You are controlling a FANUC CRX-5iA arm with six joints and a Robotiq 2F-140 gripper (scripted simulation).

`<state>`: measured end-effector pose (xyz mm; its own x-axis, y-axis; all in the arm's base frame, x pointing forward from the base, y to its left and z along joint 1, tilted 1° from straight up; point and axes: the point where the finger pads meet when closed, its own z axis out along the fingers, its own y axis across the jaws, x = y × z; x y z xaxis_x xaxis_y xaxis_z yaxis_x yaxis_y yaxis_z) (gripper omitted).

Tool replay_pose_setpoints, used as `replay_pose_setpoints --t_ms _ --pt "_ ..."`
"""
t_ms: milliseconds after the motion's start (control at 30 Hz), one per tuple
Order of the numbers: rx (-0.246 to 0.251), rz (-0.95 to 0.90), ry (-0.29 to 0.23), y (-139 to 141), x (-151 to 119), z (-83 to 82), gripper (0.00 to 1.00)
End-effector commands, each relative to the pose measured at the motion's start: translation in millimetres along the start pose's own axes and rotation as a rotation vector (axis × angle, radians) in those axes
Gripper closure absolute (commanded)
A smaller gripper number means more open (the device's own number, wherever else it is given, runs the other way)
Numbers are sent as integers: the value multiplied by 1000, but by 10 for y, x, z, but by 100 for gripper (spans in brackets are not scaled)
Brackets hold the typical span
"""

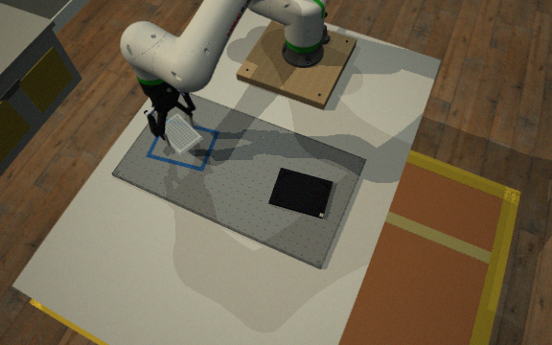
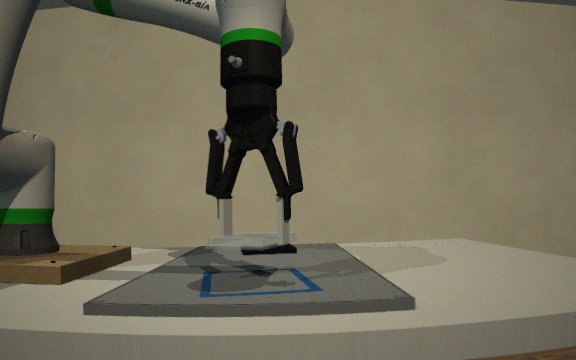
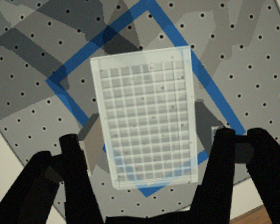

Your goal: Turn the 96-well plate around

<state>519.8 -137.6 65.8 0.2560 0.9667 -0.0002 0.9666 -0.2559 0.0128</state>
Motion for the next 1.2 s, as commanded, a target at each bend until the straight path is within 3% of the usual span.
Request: replay_pose_setpoints --t_ms 0,1167 --pt "0 0 0 2 0 14 100" --pt "0 0 0 2 0 221 100"
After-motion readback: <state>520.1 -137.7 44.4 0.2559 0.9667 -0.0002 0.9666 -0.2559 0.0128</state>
